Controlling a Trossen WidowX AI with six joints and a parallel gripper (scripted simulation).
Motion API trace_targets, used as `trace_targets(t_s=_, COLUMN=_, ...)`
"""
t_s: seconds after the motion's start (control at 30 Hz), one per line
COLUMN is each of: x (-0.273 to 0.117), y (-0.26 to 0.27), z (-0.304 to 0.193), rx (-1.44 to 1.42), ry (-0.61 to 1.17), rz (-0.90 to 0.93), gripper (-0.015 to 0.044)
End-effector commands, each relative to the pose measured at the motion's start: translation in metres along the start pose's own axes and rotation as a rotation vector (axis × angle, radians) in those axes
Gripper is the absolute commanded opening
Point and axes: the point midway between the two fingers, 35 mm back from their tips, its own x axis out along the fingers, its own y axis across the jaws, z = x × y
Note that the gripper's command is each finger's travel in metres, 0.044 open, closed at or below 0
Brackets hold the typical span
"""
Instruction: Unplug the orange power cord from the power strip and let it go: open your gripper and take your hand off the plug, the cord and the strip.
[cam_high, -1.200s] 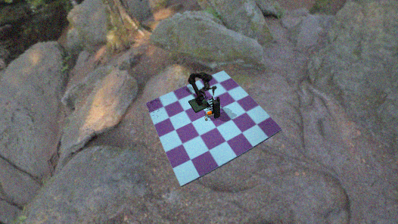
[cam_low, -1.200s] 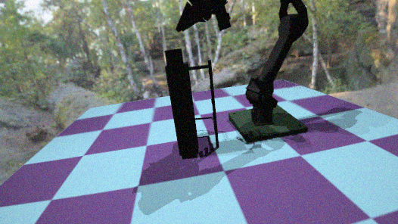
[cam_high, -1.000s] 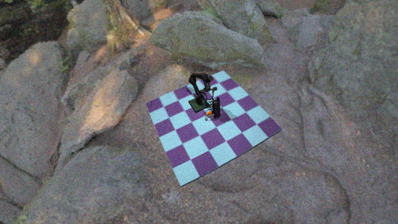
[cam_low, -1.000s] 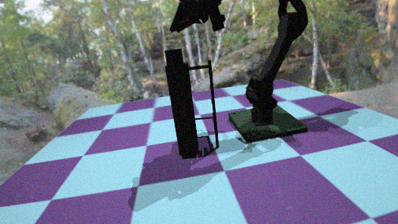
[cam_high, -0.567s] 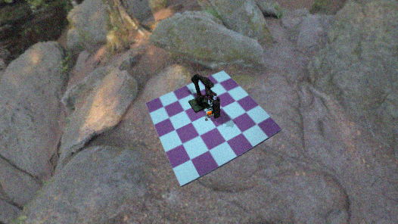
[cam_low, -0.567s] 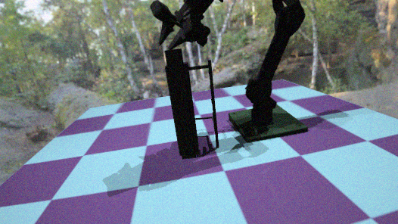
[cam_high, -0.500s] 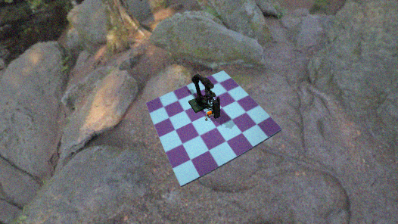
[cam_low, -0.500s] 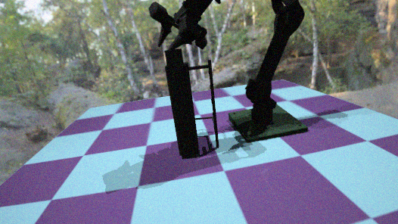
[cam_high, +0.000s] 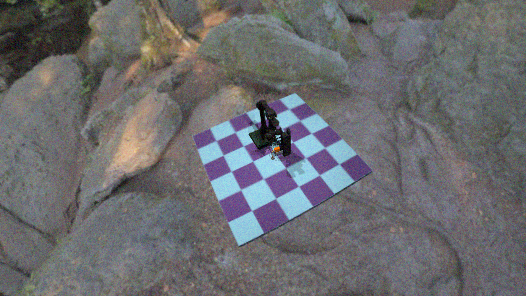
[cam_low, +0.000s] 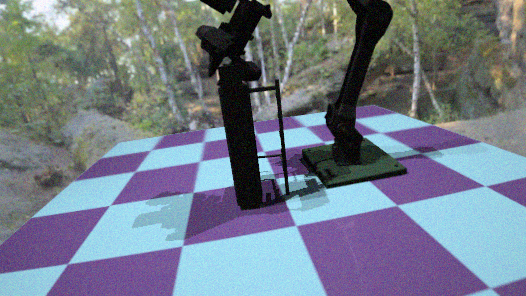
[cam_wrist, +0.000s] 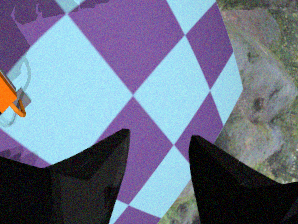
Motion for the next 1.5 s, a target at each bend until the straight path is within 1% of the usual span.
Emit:
trace_targets(t_s=0.0, x=0.039, y=0.012, z=-0.019, rx=0.728, ry=0.096, rz=0.108, gripper=0.016)
trace_targets(t_s=0.17, x=0.058, y=0.031, z=-0.028, rx=1.201, ry=0.222, rz=0.175, gripper=0.016)
trace_targets(t_s=0.47, x=0.072, y=0.072, z=-0.032, rx=1.704, ry=0.472, rz=0.261, gripper=0.016)
trace_targets(t_s=0.67, x=0.076, y=0.095, z=-0.034, rx=2.026, ry=0.673, rz=0.248, gripper=0.016)
trace_targets(t_s=0.87, x=0.077, y=0.115, z=-0.036, rx=2.333, ry=0.895, rz=0.173, gripper=0.016)
trace_targets(t_s=0.93, x=0.077, y=0.117, z=-0.036, rx=2.369, ry=0.921, rz=0.159, gripper=0.016)
trace_targets(t_s=1.47, x=0.077, y=0.117, z=-0.036, rx=2.369, ry=0.921, rz=0.159, gripper=0.016)
